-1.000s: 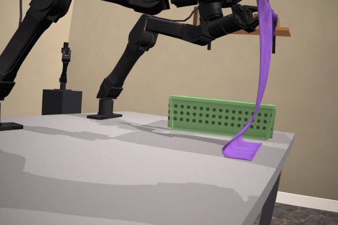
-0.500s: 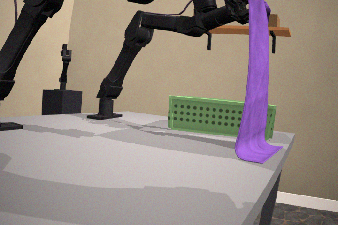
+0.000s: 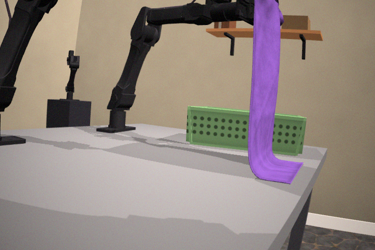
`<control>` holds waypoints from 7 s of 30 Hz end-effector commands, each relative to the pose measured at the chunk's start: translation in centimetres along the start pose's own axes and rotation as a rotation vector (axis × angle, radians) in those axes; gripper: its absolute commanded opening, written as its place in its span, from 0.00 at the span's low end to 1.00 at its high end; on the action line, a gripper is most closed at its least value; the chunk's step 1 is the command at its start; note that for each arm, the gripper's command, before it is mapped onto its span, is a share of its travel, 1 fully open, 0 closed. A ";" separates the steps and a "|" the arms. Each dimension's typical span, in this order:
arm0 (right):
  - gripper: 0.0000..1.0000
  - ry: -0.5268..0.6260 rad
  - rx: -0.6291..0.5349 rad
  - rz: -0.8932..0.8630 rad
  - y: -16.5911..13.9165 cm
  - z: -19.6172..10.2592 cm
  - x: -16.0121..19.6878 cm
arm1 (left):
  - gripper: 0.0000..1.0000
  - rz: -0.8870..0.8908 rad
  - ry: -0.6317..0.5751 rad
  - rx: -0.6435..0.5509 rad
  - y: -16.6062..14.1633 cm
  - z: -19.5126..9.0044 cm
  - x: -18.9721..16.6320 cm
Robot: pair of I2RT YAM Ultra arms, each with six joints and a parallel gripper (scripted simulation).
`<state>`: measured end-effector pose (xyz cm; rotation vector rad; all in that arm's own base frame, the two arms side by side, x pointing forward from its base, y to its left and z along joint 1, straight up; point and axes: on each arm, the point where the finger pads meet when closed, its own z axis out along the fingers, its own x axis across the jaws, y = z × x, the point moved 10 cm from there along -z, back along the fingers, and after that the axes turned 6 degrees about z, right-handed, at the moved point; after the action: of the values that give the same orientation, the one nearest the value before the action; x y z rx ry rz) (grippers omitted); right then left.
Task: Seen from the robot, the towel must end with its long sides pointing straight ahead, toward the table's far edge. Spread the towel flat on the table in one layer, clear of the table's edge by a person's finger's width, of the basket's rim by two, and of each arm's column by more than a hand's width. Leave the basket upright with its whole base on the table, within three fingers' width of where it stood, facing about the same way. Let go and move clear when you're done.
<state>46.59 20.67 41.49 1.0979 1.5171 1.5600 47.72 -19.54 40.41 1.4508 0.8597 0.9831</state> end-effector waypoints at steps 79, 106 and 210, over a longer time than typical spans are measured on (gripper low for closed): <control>0.00 0.241 0.913 -0.190 -28.7 -25.5 6.8 | 0.00 0.131 -0.340 0.878 -25.6 -27.3 -9.9; 0.00 0.344 0.943 -0.251 -33.7 -29.5 7.4 | 0.00 0.183 -0.428 0.891 -30.4 -31.6 -11.1; 0.64 0.166 0.923 -0.142 -20.7 -21.2 6.7 | 0.64 0.093 -0.280 0.859 -16.6 -22.4 -8.2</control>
<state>22.90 19.71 22.06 1.2990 2.4809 0.8247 23.73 -16.55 21.75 2.3646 1.0782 0.4062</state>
